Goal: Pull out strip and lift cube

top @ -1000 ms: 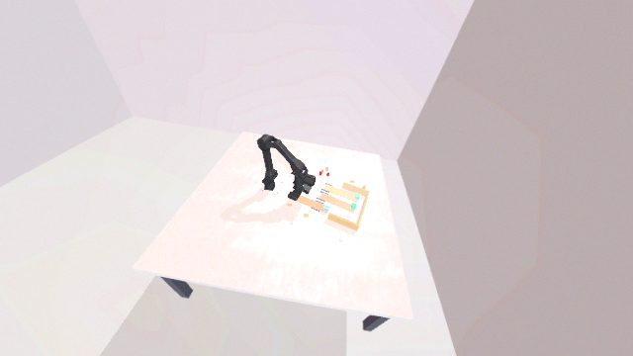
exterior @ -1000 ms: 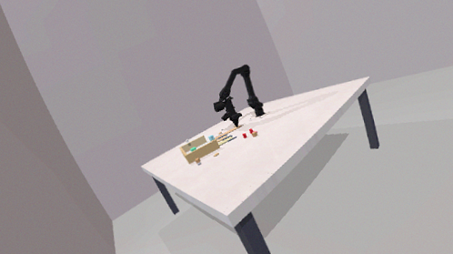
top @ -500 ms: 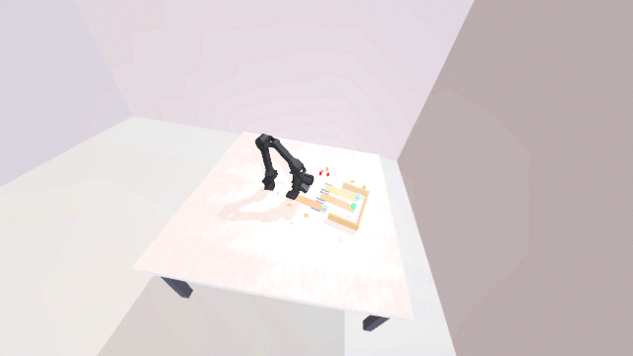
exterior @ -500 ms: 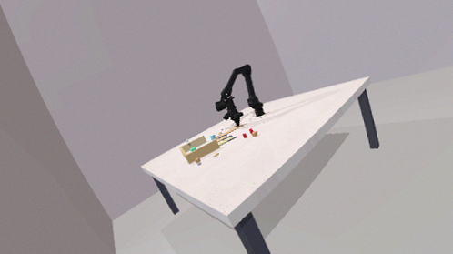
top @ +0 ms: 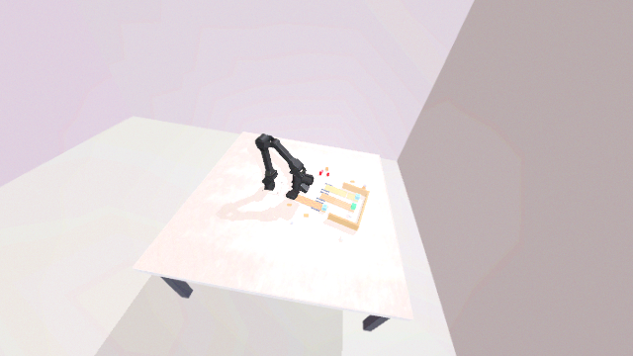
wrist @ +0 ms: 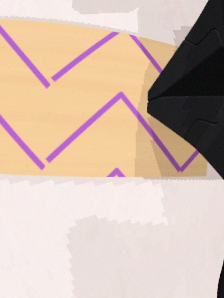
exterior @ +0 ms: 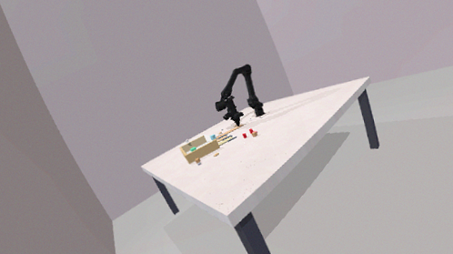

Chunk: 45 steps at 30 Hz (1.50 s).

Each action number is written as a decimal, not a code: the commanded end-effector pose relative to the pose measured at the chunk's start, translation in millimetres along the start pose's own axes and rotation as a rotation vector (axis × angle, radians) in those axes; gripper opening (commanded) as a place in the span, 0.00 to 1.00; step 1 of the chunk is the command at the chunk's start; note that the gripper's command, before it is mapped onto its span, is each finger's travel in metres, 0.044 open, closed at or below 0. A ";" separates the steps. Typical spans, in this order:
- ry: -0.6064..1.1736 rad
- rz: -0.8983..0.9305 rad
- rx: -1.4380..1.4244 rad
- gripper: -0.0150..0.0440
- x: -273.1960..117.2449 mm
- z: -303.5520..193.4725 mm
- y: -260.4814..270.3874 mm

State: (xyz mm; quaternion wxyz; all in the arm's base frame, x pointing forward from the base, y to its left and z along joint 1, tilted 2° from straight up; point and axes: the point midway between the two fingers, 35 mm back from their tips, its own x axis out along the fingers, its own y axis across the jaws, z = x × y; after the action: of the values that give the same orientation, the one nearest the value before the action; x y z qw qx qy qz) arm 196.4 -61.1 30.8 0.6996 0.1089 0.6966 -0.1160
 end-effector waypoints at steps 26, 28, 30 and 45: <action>0.028 0.004 0.007 0.25 4.3 -8.6 0.7; 0.001 0.000 0.000 0.25 -1.6 0.1 0.0; 0.010 0.002 0.002 0.25 -15.1 1.6 -0.1; 0.025 0.005 -0.088 0.57 -42.4 30.8 -2.5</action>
State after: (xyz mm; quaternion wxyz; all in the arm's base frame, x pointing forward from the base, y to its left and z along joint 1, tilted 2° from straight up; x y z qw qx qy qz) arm 214.3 -68.9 73.2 0.6952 0.0901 0.7069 -0.0946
